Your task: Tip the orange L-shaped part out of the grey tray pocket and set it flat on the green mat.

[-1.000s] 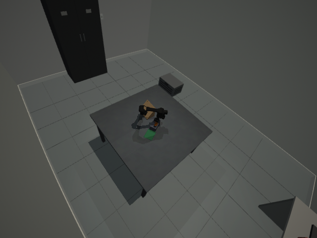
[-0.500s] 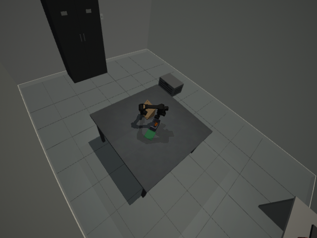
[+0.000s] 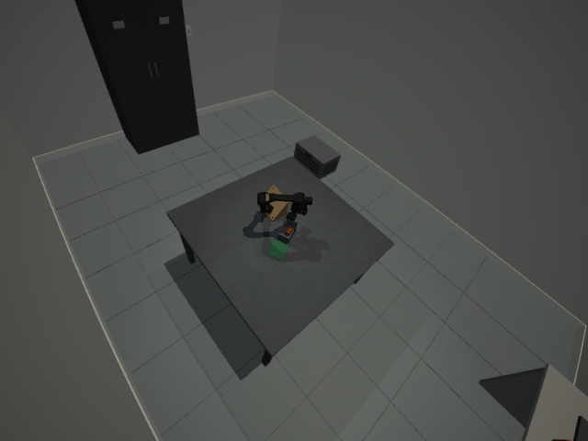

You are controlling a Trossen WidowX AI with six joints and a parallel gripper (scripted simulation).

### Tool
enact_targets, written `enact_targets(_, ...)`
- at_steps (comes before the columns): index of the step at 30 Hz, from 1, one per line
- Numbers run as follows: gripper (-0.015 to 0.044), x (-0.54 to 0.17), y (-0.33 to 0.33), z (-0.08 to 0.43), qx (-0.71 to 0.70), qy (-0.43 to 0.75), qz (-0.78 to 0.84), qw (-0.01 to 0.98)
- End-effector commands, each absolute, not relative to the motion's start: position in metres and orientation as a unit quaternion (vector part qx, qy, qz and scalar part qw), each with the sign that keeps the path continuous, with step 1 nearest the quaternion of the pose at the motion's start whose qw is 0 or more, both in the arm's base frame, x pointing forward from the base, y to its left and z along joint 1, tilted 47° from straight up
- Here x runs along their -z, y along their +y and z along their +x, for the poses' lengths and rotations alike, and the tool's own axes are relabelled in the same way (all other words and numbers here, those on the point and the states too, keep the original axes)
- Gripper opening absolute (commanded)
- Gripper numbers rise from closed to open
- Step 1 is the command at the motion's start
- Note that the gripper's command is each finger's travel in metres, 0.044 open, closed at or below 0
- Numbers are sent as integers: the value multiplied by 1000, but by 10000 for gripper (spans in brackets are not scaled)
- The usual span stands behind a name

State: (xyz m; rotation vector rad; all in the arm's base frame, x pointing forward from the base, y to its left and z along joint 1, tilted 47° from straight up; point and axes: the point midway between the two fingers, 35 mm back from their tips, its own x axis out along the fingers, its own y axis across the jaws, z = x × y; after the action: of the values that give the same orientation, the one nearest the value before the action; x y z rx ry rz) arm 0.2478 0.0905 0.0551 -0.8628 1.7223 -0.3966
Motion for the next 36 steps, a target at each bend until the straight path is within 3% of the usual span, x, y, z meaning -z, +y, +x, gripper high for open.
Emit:
enact_targets(1, 180, -55, 90, 248, 168, 729, -365, 554)
enact_targets(10, 180, -55, 90, 248, 168, 729, -365, 554)
enact_targets(14, 280, -60, 86, 253, 229, 712, -316, 584)
enact_targets(21, 280, -82, 65, 271, 458, 591, -95, 658)
enact_targets(27, 280, -102, 44, 284, 615, 425, 107, 656)
enact_targets(36, 280, -104, 42, 285, 629, 403, 129, 652)
